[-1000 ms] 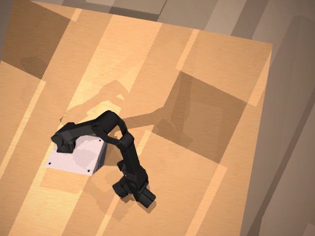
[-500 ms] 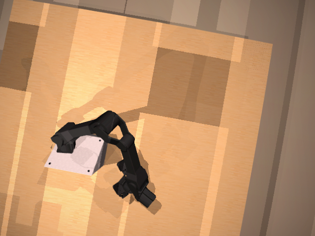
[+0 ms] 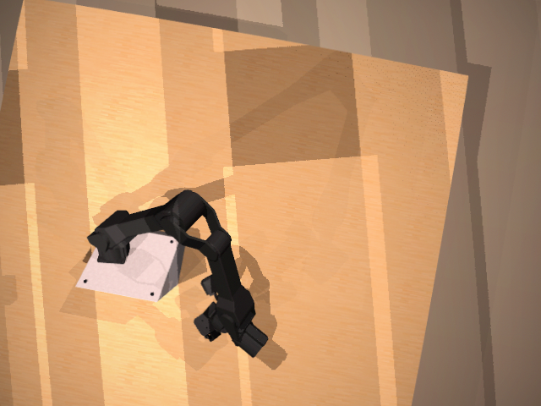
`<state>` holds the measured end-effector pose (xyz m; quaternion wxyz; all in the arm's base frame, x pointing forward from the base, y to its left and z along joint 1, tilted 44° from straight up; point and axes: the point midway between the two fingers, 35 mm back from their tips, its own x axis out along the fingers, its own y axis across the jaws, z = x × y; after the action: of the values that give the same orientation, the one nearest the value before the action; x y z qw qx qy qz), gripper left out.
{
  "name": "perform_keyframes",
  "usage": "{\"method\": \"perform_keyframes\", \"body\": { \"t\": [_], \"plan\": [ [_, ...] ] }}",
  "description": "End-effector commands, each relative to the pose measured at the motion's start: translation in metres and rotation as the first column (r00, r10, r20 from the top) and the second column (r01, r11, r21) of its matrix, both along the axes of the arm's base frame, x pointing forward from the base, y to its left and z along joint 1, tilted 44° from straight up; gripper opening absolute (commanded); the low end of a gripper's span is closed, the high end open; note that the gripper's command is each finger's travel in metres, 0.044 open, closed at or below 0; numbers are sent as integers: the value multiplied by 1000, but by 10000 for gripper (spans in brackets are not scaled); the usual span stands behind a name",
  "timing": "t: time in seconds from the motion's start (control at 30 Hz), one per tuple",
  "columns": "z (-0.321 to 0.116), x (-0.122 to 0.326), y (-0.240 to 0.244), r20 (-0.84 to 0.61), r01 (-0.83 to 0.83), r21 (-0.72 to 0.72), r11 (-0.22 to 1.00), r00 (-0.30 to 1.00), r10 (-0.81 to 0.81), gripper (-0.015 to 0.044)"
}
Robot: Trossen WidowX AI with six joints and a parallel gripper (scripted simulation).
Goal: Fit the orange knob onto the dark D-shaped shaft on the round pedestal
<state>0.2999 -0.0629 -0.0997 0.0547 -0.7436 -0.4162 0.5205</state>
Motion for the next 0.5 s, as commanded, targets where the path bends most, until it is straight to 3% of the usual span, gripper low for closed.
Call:
{"method": "perform_keyframes", "body": {
  "t": [0.0, 0.2, 0.37, 0.47],
  "plan": [
    [0, 0, 0, -1, -1, 0, 1000, 1000, 1, 440],
    [2, 0, -2, -1, -1, -1, 1000, 1000, 1, 440],
    [60, -8, -58, -1, 0, -4, 1000, 1000, 0, 440],
    [69, -11, -65, -1, 0, -3, 1000, 1000, 0, 440]
  ]
}}
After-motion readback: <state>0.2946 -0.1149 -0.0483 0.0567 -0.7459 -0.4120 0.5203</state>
